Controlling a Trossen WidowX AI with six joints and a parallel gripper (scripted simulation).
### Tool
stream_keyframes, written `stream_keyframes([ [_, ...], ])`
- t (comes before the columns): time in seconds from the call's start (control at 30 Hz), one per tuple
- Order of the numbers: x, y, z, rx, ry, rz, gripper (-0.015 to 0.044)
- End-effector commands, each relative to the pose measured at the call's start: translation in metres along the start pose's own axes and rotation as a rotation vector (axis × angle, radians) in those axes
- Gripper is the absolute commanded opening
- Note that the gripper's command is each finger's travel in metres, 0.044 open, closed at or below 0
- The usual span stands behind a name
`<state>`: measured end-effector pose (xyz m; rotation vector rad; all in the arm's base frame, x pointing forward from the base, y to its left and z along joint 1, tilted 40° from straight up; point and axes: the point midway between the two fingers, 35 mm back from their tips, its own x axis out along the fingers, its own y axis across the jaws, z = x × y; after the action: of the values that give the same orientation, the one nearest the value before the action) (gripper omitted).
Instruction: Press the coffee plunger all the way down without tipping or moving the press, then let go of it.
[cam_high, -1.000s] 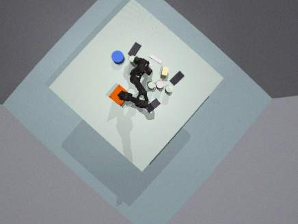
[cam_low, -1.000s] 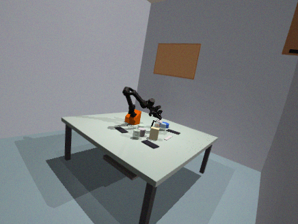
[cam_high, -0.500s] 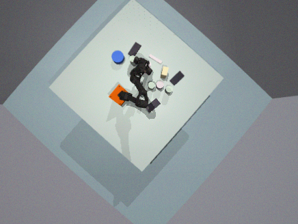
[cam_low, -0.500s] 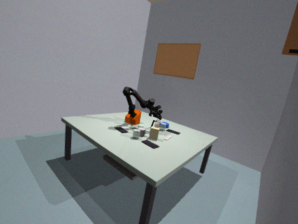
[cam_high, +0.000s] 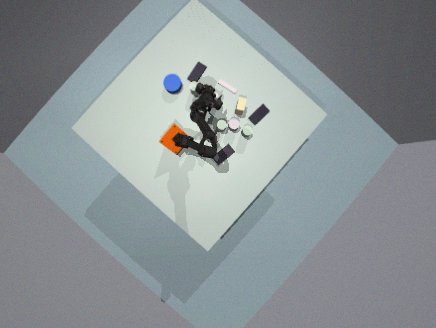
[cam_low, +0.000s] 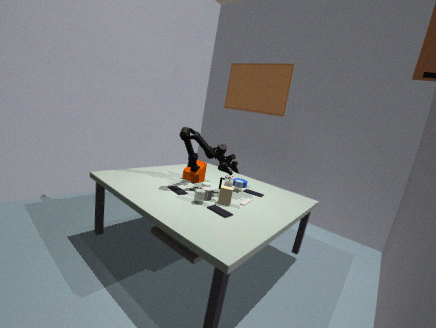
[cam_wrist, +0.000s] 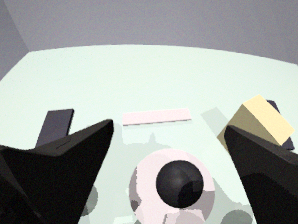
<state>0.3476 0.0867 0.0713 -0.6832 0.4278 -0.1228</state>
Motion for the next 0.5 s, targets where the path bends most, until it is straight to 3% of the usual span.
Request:
stream_keyframes([
  [0.0,0.0,0.001,0.0,0.001,0.001,0.003,0.044],
  [0.33,-0.059,-0.004,0.052,-0.008,0.018,0.01,0.044],
  [0.47,-0.063,-0.004,0.053,-0.01,0.018,0.009,0.044],
])
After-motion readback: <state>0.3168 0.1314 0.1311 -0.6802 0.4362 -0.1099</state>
